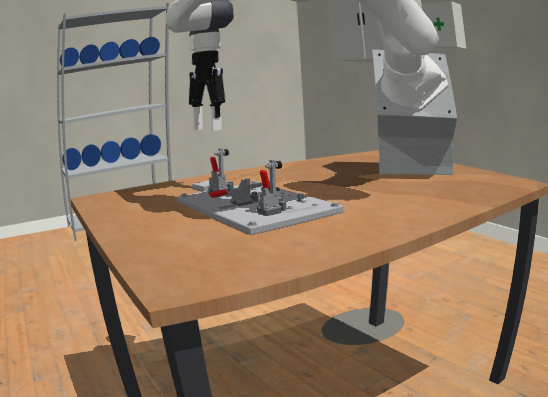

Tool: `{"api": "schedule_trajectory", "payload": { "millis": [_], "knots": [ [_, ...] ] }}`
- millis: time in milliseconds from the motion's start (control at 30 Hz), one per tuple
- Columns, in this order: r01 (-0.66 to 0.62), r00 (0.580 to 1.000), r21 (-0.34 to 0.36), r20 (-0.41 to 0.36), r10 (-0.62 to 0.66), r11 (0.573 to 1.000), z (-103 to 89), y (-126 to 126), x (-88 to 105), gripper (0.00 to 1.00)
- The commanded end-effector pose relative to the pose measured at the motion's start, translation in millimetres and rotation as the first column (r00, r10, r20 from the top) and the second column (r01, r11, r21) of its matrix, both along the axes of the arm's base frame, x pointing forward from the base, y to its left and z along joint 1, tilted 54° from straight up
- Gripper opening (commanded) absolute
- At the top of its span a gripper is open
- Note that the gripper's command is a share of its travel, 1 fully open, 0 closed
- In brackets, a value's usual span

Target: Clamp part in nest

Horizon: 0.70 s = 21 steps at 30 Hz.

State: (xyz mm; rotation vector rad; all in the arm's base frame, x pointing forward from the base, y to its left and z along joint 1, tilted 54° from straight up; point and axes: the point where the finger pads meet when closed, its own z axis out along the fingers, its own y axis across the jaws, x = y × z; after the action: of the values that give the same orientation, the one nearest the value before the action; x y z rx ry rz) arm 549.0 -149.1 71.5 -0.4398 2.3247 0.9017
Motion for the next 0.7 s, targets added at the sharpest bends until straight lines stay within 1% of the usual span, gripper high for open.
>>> {"api": "schedule_trajectory", "payload": {
  "millis": [0,67,133,533,667],
  "knots": [
    [0.002,1.000,-0.008,0.007,-0.002,1.000,-10.2,8,7.3,0.58],
    [0.002,1.000,-0.008,0.007,-0.002,1.000,-15.4,15,11.0,0.58],
    [0.002,1.000,-0.008,0.007,-0.002,1.000,-15.4,15,11.0,0.58],
    [0.002,1.000,-0.008,0.007,-0.002,1.000,-47.1,52,33.5,0.58],
    [0.002,1.000,-0.008,0.007,-0.002,1.000,-53.9,59,38.2,0.58]
  ]
}}
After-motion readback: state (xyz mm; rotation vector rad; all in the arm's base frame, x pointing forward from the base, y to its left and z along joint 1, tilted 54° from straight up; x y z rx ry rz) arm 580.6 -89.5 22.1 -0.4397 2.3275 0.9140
